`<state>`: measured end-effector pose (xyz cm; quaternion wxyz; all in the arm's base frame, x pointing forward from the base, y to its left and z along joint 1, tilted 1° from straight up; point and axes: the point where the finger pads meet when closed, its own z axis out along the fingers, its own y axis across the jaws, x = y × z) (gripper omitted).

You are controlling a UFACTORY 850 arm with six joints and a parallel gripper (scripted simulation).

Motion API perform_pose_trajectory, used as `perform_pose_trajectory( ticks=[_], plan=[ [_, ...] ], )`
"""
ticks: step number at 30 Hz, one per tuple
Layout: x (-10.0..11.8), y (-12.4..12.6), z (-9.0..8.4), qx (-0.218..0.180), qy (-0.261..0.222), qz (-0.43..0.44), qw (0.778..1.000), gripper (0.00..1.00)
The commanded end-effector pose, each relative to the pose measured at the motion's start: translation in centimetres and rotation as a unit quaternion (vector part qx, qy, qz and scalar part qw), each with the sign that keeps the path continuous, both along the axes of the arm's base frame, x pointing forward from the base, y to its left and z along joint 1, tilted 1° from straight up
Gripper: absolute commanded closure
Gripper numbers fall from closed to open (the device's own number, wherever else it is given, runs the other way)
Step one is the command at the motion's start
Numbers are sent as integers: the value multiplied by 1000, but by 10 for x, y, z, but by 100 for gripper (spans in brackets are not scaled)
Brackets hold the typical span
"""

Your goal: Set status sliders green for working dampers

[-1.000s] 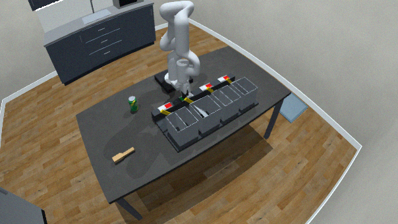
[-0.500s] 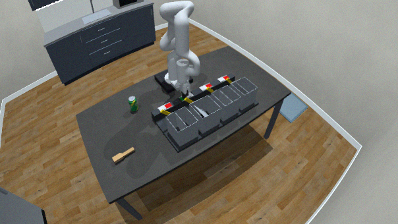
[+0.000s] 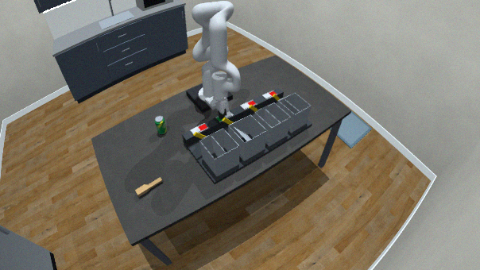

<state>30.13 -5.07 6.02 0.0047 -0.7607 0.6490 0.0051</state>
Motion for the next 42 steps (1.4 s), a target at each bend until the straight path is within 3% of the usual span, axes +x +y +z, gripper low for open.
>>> perform_pose_trajectory(
  ticks=[1, 14, 25, 39, 40, 42],
  plan=[
    [1, -1, 0, 0, -1, 0, 1000, 100],
    [1, -1, 5, 0, -1, 0, 1000, 100],
    [1, -1, 39, 0, -1, 0, 1000, 100],
    [1, -1, 40, 0, -1, 0, 1000, 100],
    [1, -1, 40, 0, -1, 0, 1000, 0],
    [1, -1, 41, 0, -1, 0, 1000, 0]
  ],
)
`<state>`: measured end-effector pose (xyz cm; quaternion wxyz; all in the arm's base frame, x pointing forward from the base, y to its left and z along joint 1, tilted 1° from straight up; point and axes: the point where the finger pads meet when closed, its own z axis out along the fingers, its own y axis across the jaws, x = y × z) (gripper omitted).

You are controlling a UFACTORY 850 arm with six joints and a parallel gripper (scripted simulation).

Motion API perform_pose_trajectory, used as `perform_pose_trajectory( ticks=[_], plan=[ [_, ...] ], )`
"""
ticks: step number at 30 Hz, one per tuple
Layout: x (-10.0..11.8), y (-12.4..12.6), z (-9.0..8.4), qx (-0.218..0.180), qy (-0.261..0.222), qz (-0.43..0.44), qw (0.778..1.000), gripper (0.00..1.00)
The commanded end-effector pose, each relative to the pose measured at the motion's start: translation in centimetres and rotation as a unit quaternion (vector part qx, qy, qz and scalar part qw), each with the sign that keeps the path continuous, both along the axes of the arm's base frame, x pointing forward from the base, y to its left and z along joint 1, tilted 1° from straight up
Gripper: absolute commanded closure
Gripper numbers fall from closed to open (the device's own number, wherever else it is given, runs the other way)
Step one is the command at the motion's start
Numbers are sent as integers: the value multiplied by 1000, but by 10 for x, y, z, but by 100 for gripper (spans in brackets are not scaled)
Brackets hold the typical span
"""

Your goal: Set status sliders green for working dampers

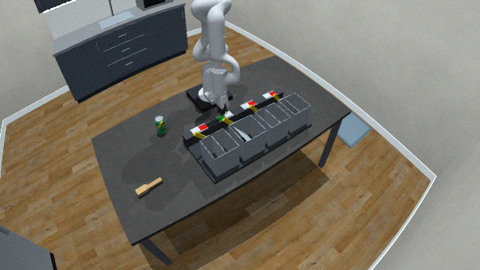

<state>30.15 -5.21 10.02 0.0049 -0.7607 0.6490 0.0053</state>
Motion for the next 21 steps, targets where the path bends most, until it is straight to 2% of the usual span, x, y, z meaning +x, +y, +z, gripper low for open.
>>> perform_pose_trajectory(
  ticks=[1, 7, 19, 21],
  plan=[
    [1, 0, 2, -1, -1, 0, 1000, 0],
    [1, 0, 7, -1, -1, 0, 1000, 0],
    [1, -1, 47, -1, -1, 0, 1000, 0],
    [1, -1, 47, -1, -1, 0, 1000, 0]
  ],
)
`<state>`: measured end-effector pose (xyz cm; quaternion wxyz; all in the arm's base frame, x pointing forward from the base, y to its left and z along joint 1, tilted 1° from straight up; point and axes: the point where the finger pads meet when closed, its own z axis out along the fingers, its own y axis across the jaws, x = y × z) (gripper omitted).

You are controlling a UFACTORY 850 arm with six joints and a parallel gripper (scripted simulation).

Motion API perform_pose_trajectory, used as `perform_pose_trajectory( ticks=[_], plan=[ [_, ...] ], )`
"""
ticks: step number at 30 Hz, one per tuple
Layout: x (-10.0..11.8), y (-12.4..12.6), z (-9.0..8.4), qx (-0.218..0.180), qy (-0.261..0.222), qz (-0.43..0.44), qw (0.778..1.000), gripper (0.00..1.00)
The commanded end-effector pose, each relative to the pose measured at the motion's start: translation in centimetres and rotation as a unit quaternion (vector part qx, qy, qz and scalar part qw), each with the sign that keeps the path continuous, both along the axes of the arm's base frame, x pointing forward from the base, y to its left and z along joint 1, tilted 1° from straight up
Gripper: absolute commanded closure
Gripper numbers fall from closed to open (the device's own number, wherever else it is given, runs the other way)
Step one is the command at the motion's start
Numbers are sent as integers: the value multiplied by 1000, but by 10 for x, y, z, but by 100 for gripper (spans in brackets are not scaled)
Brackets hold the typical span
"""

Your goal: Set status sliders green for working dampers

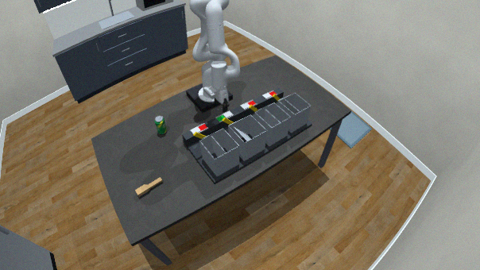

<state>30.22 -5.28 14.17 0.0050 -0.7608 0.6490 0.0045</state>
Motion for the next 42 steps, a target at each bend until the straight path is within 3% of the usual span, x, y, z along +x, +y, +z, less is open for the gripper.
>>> perform_pose_trajectory(
  ticks=[1, 8, 42],
  plan=[
    [0, 0, 8, 0, 0, 0, 1000, 0],
    [0, 0, 18, 0, 0, 0, 1000, 0],
    [0, 0, 18, 0, 0, 0, 1000, 0]
  ],
)
